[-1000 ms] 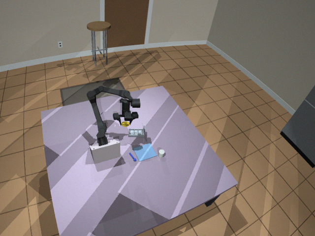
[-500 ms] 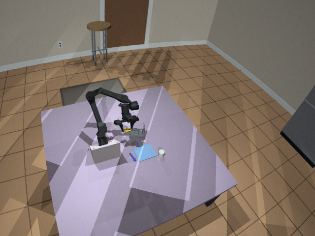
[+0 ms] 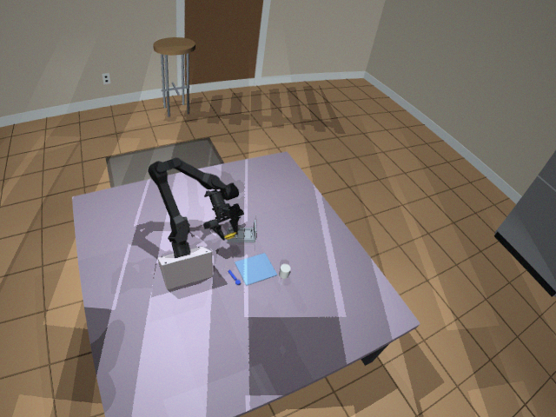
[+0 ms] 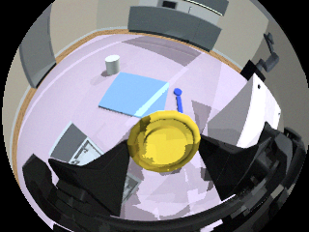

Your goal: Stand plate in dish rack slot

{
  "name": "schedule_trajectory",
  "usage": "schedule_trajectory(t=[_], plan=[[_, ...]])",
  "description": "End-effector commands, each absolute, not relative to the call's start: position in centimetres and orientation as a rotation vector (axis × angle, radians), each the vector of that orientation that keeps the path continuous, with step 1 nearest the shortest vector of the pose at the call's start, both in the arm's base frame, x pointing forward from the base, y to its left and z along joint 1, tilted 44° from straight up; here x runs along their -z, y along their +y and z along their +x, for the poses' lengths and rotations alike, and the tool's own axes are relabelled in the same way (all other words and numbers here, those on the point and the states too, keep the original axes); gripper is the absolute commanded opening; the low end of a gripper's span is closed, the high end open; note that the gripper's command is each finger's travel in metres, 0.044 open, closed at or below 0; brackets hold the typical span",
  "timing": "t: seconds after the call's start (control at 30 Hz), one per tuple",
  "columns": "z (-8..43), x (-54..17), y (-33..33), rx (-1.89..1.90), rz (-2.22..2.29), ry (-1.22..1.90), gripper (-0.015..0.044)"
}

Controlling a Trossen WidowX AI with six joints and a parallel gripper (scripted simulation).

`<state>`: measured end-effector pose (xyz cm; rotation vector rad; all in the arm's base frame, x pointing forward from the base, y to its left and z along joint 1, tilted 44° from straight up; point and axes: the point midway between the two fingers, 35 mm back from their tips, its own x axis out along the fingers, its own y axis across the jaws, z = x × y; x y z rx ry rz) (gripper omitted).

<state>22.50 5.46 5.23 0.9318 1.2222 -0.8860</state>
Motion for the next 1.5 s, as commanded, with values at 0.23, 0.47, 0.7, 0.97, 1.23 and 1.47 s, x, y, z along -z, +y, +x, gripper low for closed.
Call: schedule_trajectory(t=[0.23, 0.47, 0.7, 0.97, 1.23, 1.47], plan=[[23.3, -4.3, 6.4, 0.78, 0.794, 1.01, 0.0], [23.8, -4.2, 7.3, 0.704, 0.736, 0.879, 0.0], [24.0, -4.5, 8.3, 0.626, 0.698, 0.746, 0.0], [23.8, -5.1, 9.4, 0.535, 0.677, 0.597, 0.0], [23.2, -6.0, 10.5, 0.447, 0.68, 0.451, 0.0], [22.3, -7.0, 11.2, 0.374, 0.7, 0.328, 0.0]])
